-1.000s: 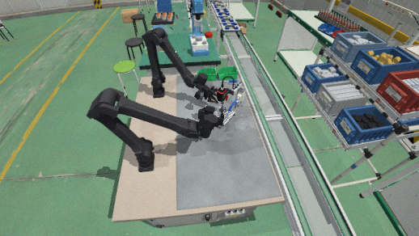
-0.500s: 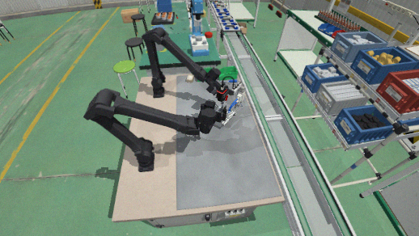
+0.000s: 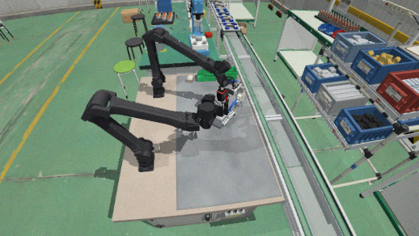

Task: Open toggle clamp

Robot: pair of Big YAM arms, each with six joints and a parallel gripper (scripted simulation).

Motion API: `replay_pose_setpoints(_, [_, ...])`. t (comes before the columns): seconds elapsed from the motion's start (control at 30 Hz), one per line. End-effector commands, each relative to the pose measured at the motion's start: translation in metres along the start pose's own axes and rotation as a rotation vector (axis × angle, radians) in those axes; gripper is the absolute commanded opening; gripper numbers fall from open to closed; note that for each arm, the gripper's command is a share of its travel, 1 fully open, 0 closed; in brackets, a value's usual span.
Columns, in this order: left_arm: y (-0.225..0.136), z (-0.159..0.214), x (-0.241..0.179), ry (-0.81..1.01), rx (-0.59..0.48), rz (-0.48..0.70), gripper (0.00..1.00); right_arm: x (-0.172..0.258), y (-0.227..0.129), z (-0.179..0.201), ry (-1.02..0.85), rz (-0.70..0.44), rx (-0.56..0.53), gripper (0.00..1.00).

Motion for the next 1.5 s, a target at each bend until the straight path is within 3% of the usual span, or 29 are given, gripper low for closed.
replay_pose_setpoints(0.0, [-0.012, -0.013, 0.045, -0.136, 0.019, 0.055, 0.60, -0.012, -0.004, -0.043, -0.094, 0.008, -0.035, 1.00])
replay_pose_setpoints(0.43, [-0.042, -0.034, 0.067, -0.389, 0.102, 0.264, 0.60, -0.005, -0.012, -0.068, -0.170, -0.028, -0.026, 1.00])
replay_pose_setpoints(0.63, [-0.036, -0.085, 0.054, -0.399, 0.103, 0.408, 0.60, 0.000, -0.016, -0.074, -0.204, -0.045, 0.006, 1.00])
replay_pose_setpoints(0.8, [-0.045, -0.120, 0.038, -0.339, 0.039, 0.452, 0.60, 0.004, -0.020, -0.079, -0.232, -0.054, 0.029, 1.00])
replay_pose_setpoints(0.93, [-0.057, -0.133, 0.039, -0.334, 0.010, 0.440, 0.60, 0.006, -0.023, -0.085, -0.255, -0.057, 0.042, 1.00])
replay_pose_setpoints(1.47, [-0.049, -0.124, 0.040, -0.346, 0.022, 0.440, 0.60, 0.002, -0.021, -0.080, -0.242, -0.056, 0.048, 1.00])
Point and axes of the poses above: on each arm, the point where the finger pads meet when closed, its own y axis out along the fingers, its own x axis across the jaws, z = x × y, the point moved 8 cm from there along -y, back along the fingers, and after that the axes turned 5 degrees about y, right-handed, at the moved point
